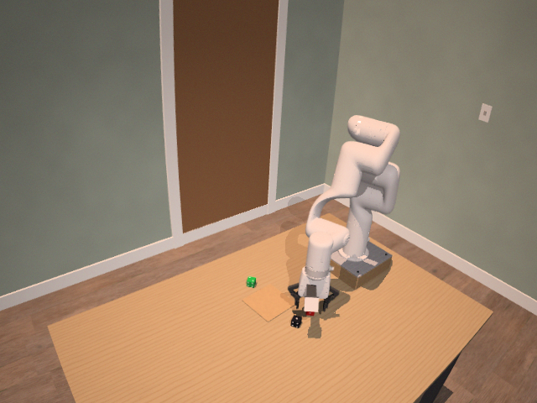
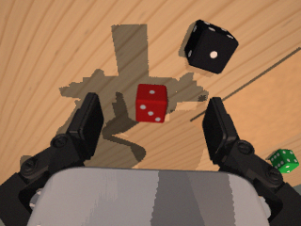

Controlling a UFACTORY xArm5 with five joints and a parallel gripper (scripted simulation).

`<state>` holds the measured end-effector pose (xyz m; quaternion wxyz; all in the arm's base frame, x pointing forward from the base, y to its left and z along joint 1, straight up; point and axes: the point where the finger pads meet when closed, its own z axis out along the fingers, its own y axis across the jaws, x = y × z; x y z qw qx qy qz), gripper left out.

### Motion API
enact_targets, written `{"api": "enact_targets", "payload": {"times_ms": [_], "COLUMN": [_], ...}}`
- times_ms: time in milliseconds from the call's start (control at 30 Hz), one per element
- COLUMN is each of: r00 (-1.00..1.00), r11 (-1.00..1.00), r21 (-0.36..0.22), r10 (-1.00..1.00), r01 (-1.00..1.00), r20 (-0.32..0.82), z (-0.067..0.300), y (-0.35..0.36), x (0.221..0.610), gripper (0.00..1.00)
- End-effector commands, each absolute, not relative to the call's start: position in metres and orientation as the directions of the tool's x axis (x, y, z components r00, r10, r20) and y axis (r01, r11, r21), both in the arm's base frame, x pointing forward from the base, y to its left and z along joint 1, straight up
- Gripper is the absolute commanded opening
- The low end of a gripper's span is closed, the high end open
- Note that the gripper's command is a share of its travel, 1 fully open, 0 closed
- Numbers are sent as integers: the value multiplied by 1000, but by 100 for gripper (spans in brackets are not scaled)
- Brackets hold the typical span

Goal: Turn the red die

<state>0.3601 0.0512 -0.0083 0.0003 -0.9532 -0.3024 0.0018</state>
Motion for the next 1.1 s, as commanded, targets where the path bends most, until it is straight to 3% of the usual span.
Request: {"api": "enact_targets", "payload": {"times_ms": [0,300,700,1067], "r00": [817,817,817,817], "r11": [-817,-817,-817,-817], "r21": [0,0,0,0], "r10": [577,576,576,576], "r01": [577,576,576,576], "r20": [0,0,0,0], "z": [-7,-7,-7,-7], "y": [51,51,51,51], "x": [361,370,432,439], "gripper": [100,100,100,100]}}
